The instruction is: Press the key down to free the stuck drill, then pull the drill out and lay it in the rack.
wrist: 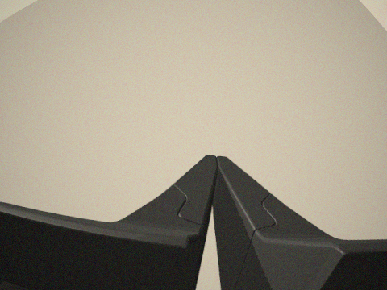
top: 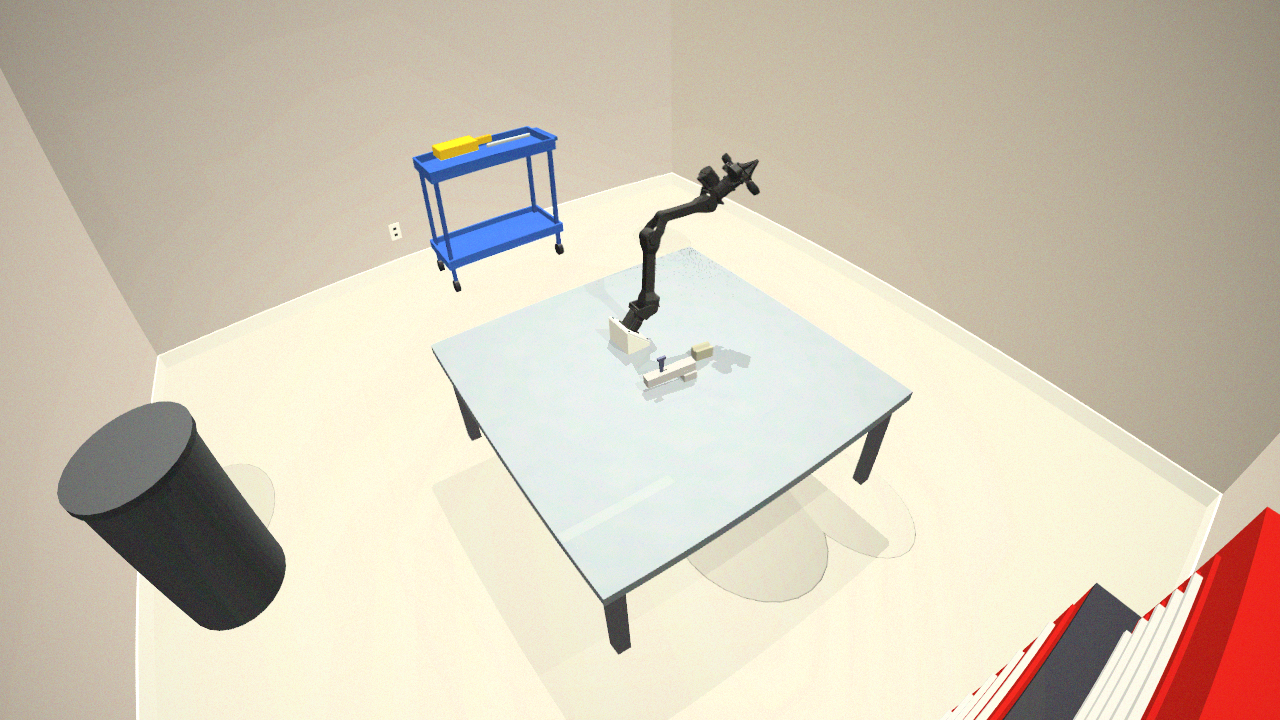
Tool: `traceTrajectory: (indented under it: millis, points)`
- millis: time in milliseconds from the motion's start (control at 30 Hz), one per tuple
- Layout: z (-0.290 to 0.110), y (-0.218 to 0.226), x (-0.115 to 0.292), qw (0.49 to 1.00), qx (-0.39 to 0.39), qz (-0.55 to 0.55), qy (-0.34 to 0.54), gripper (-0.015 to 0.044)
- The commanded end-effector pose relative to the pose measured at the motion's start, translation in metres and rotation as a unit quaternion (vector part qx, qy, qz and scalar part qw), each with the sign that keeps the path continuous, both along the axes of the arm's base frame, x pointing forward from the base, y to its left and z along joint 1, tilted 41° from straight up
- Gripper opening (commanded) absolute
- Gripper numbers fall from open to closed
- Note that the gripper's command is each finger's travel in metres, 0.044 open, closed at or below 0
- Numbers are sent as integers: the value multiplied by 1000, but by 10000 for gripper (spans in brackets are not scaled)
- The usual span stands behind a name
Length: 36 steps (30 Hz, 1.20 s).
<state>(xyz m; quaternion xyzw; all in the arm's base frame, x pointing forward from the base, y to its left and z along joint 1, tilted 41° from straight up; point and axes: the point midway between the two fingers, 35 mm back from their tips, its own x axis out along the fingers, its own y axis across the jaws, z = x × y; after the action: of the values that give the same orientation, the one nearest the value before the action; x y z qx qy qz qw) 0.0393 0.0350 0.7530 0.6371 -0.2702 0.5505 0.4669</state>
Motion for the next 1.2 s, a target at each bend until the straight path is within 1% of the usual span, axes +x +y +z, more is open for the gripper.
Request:
traceTrajectory:
  millis: [0,133,267,400,533,700,833,1000,1167]
  points:
    - [-16,69,23,990,-112,-87,-1,0]
    - [-36,115,52,967,-200,-155,3,0]
    - [-63,152,90,933,-286,-216,12,0]
    - [-95,178,134,892,-365,-264,34,0]
    - [-132,193,183,844,-438,-303,61,0]
    - [-185,198,242,770,-531,-343,88,0]
    - [-232,192,287,702,-603,-362,107,0]
    - [-295,171,336,621,-683,-360,138,0]
    - [-361,140,373,547,-748,-330,179,0]
